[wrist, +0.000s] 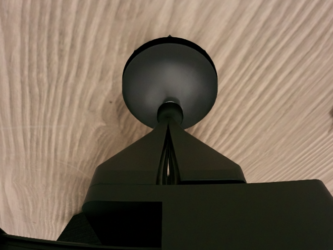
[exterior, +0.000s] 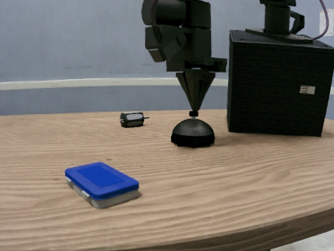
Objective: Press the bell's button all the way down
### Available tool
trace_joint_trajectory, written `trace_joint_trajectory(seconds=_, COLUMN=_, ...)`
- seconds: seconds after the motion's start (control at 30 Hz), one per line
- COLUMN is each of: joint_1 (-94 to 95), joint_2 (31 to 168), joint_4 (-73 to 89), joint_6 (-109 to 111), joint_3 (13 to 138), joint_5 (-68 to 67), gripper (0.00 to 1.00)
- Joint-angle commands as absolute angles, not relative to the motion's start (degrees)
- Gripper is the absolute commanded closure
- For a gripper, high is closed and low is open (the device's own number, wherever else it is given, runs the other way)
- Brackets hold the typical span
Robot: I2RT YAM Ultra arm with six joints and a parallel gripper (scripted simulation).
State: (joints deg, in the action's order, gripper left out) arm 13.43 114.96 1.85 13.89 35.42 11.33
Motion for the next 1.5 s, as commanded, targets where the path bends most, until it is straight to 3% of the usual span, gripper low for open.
trace_joint_trajectory(seconds=0.0, joint_1=13.5, joint_2=115.8, joint_4=0.2, joint_6=13.5, joint_3=37.0, joint_5=11.3, gripper=1.0)
trace_joint_trajectory(seconds=0.77, joint_1=13.4, joint_2=115.7, joint_4=0.3, joint_6=13.6, joint_3=37.0, joint_5=11.4, gripper=1.0)
trace_joint_trajectory(seconds=1.47, joint_1=11.2, joint_2=105.0, joint_4=10.3, joint_6=15.7, joint_3=35.3, joint_5=12.1, gripper=1.0)
